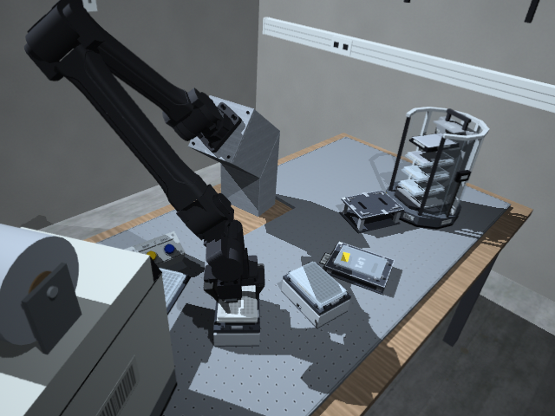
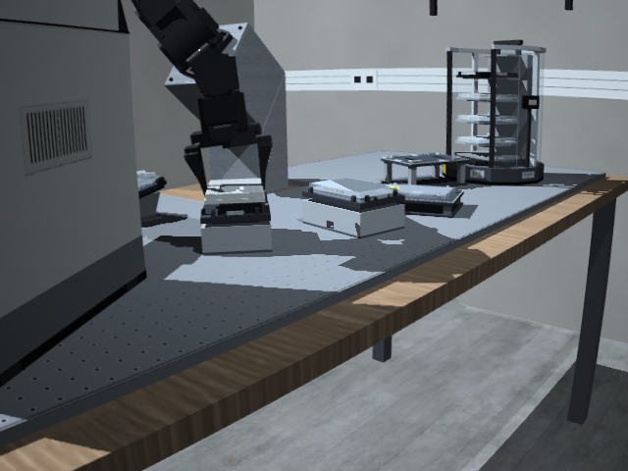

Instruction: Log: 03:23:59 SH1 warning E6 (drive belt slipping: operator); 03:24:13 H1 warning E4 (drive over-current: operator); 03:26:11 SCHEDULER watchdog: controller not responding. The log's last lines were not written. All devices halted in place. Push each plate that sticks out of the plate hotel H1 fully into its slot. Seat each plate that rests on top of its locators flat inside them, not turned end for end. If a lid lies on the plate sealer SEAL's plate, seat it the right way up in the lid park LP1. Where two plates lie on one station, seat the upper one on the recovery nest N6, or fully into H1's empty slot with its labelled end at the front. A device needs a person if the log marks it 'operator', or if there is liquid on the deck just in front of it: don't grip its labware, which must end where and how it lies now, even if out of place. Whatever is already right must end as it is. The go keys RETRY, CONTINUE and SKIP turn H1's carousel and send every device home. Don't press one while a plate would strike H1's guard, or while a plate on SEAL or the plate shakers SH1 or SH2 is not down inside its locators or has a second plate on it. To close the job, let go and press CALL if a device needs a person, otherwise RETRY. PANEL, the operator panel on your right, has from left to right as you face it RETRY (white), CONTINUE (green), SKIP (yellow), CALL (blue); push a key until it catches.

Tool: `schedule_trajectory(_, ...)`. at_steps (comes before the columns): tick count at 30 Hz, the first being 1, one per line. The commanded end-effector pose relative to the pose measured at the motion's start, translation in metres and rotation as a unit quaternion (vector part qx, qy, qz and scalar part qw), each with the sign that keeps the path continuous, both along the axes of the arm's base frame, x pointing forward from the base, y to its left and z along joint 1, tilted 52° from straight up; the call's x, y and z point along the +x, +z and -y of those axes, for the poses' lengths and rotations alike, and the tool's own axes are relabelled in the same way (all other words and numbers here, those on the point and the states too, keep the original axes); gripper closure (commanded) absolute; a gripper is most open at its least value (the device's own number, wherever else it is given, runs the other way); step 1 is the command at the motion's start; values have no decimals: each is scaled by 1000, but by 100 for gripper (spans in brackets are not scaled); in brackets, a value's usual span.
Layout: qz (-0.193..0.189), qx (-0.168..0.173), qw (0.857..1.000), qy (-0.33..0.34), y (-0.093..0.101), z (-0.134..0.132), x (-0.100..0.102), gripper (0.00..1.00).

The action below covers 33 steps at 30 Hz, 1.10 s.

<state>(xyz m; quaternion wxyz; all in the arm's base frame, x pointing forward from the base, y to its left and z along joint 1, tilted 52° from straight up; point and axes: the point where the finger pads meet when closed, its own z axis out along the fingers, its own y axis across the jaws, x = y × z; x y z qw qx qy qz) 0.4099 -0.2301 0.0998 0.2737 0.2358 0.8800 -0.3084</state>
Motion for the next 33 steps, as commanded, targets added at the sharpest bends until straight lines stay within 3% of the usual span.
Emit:
schedule_trajectory(1,3,-2,1000,2,0,4,6,16)
schedule_trajectory(33,3,-3,1000,1,-3,8,5,16)
